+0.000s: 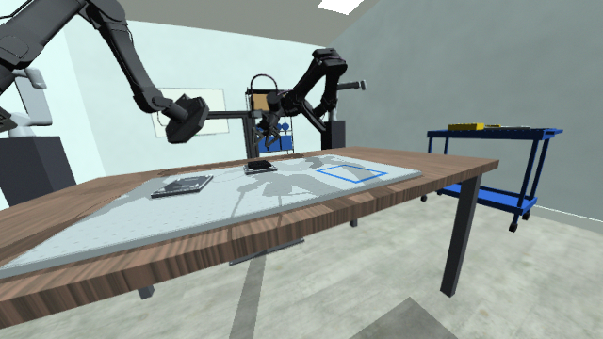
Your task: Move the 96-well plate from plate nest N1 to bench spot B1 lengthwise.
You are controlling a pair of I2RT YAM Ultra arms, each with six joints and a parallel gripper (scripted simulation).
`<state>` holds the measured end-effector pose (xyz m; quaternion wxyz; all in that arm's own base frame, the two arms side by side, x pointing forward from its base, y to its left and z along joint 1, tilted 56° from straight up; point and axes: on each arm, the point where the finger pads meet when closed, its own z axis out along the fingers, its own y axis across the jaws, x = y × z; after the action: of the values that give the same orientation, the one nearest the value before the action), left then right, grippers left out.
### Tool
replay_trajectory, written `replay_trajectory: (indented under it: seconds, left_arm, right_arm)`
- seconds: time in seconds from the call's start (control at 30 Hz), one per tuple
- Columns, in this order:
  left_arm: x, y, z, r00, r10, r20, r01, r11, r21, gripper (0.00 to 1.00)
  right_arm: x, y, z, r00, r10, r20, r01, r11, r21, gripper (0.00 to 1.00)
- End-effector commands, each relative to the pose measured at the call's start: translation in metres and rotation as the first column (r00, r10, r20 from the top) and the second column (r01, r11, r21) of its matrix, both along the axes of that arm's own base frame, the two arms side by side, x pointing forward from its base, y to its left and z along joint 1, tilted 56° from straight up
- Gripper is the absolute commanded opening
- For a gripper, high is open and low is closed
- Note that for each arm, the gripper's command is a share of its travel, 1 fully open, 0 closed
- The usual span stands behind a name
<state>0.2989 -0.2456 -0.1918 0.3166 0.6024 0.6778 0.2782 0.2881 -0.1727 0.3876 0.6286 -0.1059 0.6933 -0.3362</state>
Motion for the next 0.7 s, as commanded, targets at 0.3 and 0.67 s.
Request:
replay_trajectory:
  seconds: [0.3,0.67]
  left_arm:
    - [-0.002,0.006,-0.005,0.994,0.108,0.011,-0.108,0.994,-0.024,1.00]
    - [0.001,0.014,-0.008,0.890,0.450,0.074,-0.437,0.888,-0.144,1.00]
  right_arm:
    - [0.006,0.007,-0.003,0.997,0.071,-0.030,-0.069,0.996,0.058,1.00]
    - [0.030,0.093,-0.062,0.948,0.254,-0.192,-0.210,0.952,0.225,1.00]
